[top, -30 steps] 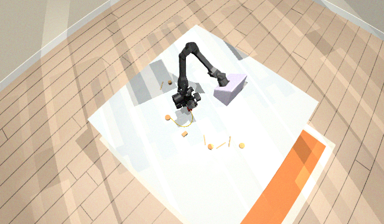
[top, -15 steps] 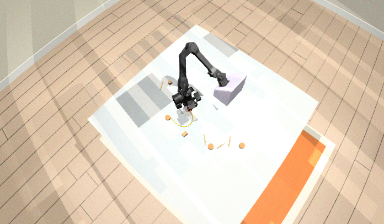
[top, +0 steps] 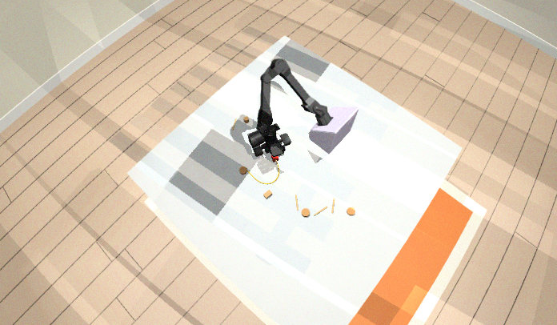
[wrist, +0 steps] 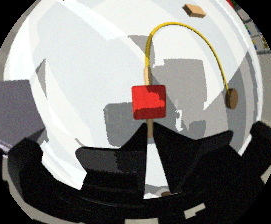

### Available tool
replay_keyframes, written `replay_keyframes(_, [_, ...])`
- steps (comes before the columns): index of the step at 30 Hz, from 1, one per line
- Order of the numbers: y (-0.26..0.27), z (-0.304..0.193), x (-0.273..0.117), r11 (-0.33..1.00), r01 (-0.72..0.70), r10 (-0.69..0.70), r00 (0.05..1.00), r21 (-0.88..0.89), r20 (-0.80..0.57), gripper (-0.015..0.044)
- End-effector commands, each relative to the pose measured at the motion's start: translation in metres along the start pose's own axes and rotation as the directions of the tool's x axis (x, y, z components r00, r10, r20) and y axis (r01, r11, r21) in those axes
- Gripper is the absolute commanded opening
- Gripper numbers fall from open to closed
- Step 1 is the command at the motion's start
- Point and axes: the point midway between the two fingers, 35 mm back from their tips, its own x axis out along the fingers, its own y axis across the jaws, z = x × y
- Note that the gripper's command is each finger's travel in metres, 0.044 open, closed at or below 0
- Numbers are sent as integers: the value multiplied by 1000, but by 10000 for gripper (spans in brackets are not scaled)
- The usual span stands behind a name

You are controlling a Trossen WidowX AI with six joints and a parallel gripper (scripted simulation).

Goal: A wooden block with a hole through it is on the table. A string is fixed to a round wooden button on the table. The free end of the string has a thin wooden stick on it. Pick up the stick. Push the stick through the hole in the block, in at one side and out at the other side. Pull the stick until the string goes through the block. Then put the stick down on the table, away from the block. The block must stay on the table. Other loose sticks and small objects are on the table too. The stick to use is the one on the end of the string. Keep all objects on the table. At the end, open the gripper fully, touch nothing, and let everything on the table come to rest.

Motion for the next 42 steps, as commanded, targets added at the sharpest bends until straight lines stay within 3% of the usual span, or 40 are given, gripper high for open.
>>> replay_keyframes(1, [1, 0, 1, 1000, 0, 0, 1000, -3, 12, 0])
replay_keyframes(42, [2, -54, -4, 1000, 16, -16, 1000, -3, 8, 0])
